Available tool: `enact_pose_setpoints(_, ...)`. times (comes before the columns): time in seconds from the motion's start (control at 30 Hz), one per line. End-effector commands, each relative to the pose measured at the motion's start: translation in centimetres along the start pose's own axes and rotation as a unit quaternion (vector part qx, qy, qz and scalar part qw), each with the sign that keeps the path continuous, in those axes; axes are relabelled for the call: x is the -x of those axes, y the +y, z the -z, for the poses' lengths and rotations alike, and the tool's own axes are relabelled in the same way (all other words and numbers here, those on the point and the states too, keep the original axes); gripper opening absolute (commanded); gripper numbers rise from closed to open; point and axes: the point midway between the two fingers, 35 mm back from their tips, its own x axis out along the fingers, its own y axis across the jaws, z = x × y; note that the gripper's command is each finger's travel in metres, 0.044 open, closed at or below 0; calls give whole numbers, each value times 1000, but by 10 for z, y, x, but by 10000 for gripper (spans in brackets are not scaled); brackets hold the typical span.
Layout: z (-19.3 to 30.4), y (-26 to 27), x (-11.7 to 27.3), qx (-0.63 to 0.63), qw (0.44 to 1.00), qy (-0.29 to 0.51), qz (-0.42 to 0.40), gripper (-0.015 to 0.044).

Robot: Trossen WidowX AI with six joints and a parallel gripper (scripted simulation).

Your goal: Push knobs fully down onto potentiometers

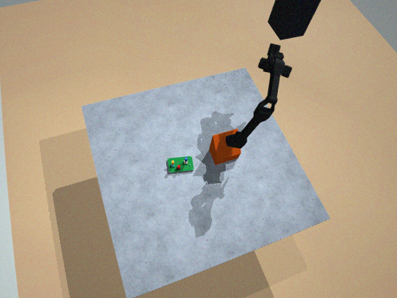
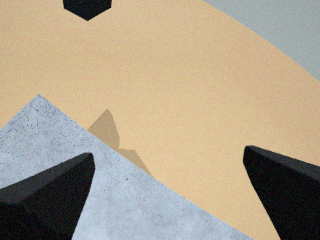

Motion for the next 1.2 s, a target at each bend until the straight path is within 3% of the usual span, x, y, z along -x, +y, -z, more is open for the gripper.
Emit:
enact_pose_setpoints(0.0,0,2,1,2,1000,-1,-2,374)
enact_pose_setpoints(0.47,28,120,82,187,973,-59,-120,6)
enact_pose_setpoints(1.17,160,266,201,477,826,-134,-267,0)
